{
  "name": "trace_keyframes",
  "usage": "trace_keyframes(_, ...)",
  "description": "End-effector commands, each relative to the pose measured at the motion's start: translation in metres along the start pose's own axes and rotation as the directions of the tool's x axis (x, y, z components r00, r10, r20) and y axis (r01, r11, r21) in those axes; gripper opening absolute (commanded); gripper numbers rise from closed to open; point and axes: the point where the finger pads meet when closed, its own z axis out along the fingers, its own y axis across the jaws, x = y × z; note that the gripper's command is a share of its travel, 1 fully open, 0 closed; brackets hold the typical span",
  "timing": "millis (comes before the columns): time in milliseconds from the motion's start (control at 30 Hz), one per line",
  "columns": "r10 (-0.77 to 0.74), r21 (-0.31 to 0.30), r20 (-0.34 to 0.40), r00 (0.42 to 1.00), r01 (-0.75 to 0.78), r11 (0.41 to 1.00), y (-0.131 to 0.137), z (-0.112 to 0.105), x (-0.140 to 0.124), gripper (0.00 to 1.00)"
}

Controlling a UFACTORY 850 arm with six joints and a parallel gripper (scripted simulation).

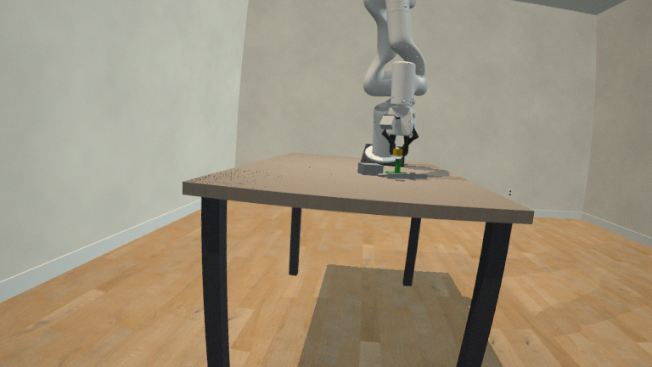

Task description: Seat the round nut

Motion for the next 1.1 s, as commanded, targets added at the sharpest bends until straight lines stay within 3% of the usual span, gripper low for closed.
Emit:
trace_keyframes(0,0.000,0.000,-0.003,1.000,0.000,1.000,-0.0004,-0.0003,0.0005,0.00)
trace_keyframes(1067,0.000,0.000,-0.003,1.000,0.000,1.000,-0.0009,0.0081,0.0000,0.00)
